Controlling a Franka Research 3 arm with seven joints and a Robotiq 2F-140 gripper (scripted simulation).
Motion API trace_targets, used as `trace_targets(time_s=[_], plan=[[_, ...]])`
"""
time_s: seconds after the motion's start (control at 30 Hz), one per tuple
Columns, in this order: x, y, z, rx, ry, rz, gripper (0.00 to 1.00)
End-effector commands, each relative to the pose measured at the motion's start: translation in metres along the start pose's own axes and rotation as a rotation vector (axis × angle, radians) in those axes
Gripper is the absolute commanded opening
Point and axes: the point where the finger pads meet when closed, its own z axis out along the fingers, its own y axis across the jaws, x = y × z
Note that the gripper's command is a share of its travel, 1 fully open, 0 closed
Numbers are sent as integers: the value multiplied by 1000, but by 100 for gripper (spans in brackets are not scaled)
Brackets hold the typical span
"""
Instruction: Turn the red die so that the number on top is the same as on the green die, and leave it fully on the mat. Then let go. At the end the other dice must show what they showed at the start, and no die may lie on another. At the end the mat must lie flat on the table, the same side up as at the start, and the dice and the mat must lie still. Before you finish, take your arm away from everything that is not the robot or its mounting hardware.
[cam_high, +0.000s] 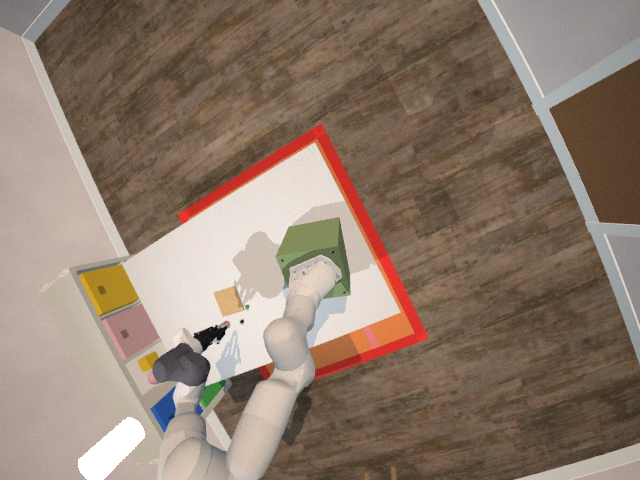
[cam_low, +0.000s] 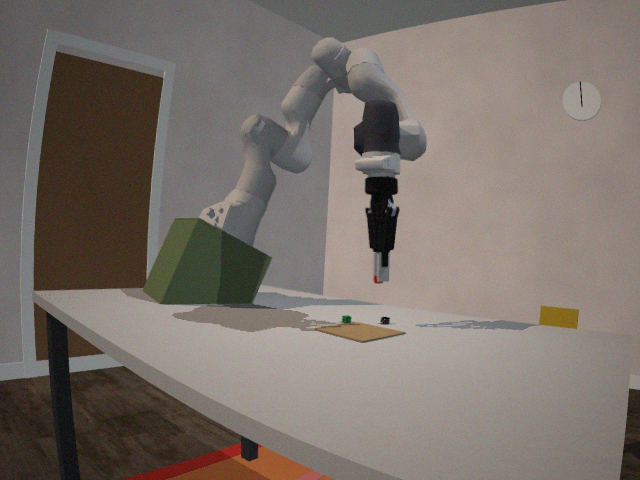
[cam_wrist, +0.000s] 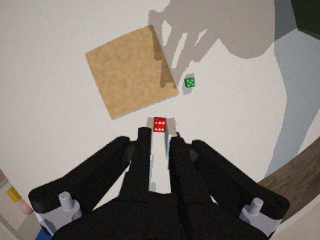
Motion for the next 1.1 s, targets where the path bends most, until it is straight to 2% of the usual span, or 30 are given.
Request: trace_targets(time_s=[0.0,0.2,0.67,0.77,0.8,1.07], plan=[[3,-3,0,-3,3,174,7],[7,-8,1,-1,6,247,7],[24,-26,1,7,20,538,7],[24,-26,1,8,20,546,7],[28,-30,1,10,24,604,7],[37,-39,1,18,31,742,7]])
